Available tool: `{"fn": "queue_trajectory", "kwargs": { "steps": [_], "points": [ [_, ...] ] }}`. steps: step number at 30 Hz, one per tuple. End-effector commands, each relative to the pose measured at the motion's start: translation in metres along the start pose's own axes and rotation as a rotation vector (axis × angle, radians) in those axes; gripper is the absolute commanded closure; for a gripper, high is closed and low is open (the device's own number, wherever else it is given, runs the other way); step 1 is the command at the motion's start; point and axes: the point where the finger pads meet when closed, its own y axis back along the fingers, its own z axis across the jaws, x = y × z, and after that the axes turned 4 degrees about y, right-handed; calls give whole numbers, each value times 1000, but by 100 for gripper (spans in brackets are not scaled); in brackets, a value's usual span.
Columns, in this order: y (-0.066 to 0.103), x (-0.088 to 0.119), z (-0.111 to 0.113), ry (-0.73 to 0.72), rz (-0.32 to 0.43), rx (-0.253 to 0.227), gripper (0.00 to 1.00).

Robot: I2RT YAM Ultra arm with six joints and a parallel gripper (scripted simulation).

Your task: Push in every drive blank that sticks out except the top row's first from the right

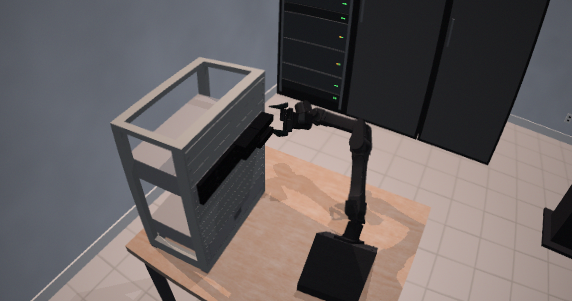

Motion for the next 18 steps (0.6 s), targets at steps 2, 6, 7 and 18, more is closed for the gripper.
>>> {"fn": "queue_trajectory", "kwargs": {
  "steps": [2,6,7,18],
  "points": [
    [-1,-11,-5,-12,2,1,0],
    [-1,-11,-5,-22,9,-1,0],
    [-1,-11,-5,-29,14,-2,0],
    [3,-11,-5,-161,110,-14,0]
  ]
}}
